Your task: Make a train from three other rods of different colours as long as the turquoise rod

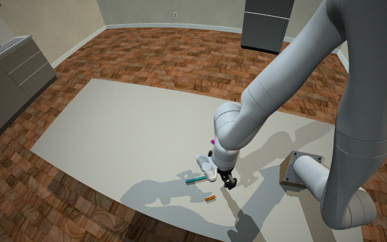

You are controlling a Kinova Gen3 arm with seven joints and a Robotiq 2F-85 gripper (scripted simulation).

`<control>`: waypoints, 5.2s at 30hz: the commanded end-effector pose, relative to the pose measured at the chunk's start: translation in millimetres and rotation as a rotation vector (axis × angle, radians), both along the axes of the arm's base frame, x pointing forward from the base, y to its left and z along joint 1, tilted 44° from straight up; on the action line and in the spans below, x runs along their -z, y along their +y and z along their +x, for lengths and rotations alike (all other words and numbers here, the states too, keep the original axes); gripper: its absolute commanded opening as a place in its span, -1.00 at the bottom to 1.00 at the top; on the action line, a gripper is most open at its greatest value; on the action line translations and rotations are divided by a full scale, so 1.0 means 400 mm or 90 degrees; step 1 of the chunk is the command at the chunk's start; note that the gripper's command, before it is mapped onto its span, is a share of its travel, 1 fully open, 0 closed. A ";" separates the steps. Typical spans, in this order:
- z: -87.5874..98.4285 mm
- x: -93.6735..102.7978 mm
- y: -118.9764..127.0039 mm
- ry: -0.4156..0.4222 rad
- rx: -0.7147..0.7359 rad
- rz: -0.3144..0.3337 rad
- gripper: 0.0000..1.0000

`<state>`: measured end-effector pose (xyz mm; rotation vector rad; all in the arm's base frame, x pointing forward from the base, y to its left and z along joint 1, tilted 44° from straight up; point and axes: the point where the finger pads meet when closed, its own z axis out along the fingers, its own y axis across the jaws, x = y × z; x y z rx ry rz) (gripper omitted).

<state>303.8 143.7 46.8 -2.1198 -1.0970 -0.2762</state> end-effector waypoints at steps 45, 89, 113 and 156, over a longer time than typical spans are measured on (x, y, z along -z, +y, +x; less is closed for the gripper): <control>0.002 0.010 -0.010 0.197 0.201 -0.039 1.00; 0.012 0.052 -0.054 0.815 0.851 -0.160 1.00; 0.018 0.068 -0.073 1.008 1.060 -0.194 1.00; 0.018 0.069 -0.075 1.026 1.079 -0.197 1.00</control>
